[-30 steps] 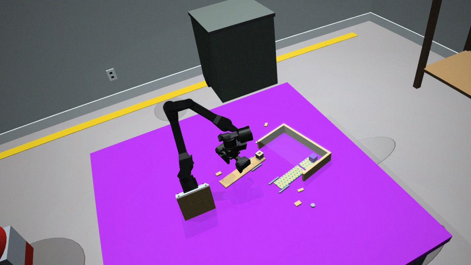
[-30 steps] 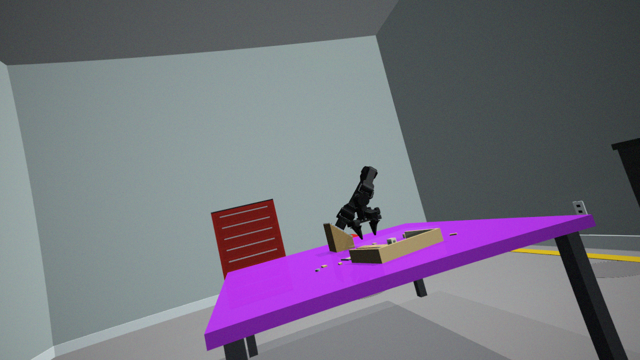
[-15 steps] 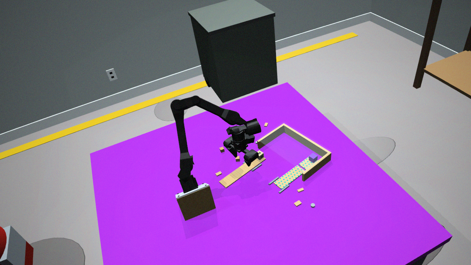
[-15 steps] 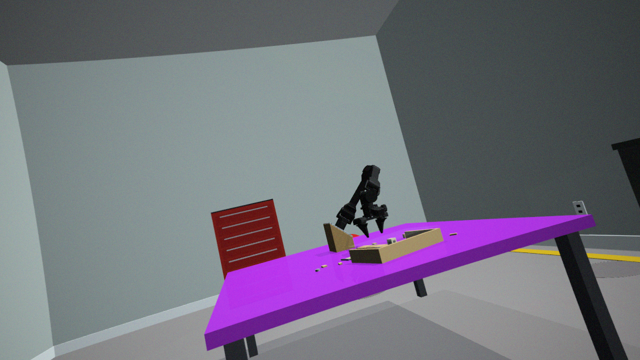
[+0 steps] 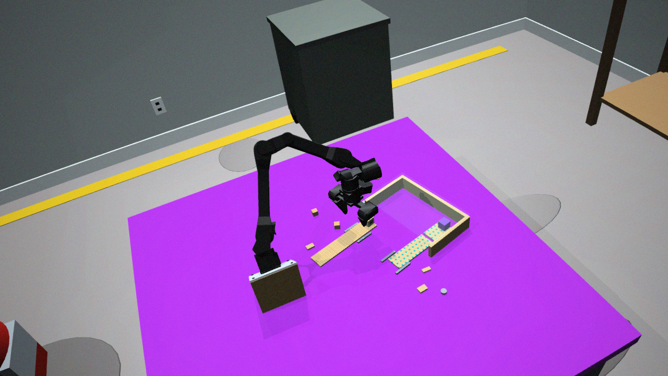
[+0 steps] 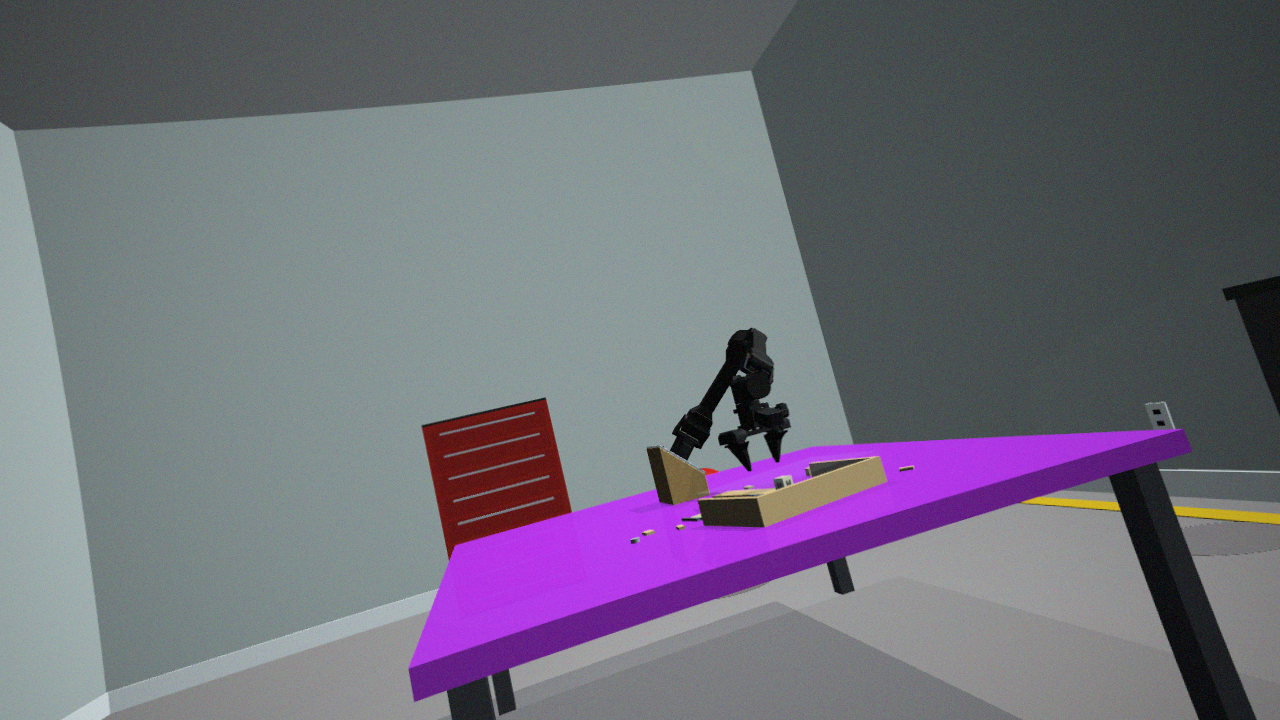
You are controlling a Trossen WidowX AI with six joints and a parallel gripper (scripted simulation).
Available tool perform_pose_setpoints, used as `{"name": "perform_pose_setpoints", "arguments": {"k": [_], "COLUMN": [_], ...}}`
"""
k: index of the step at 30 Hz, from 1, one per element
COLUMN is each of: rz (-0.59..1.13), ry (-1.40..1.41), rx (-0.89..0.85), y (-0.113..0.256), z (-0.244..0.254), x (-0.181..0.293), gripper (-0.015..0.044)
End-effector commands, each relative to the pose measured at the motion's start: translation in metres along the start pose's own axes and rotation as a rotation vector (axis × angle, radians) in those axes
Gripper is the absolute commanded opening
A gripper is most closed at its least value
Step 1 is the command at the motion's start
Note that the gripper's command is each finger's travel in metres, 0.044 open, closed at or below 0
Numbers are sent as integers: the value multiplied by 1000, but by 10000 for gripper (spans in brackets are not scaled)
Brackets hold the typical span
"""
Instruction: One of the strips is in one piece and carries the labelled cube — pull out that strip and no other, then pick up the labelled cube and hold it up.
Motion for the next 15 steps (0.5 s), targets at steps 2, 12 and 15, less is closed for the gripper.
{"name": "perform_pose_setpoints", "arguments": {"k": [2,12,15], "rz": [-2,-4,-4], "ry": [-6,-4,-4], "rx": [-4,-4,-4], "y": [1,4,3], "z": [-4,-12,-12], "x": [-18,-52,-53], "gripper": [440,440,387]}}
Point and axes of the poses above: the point midway between the two fingers, 35 mm back from their tips, its own y axis back along the fingers, its own z axis across the jaws, x = y × z, the point moved 10 cm from there along y, back along the fingers, and after that the axes turned 8 degrees about y, right-handed, at the moved point
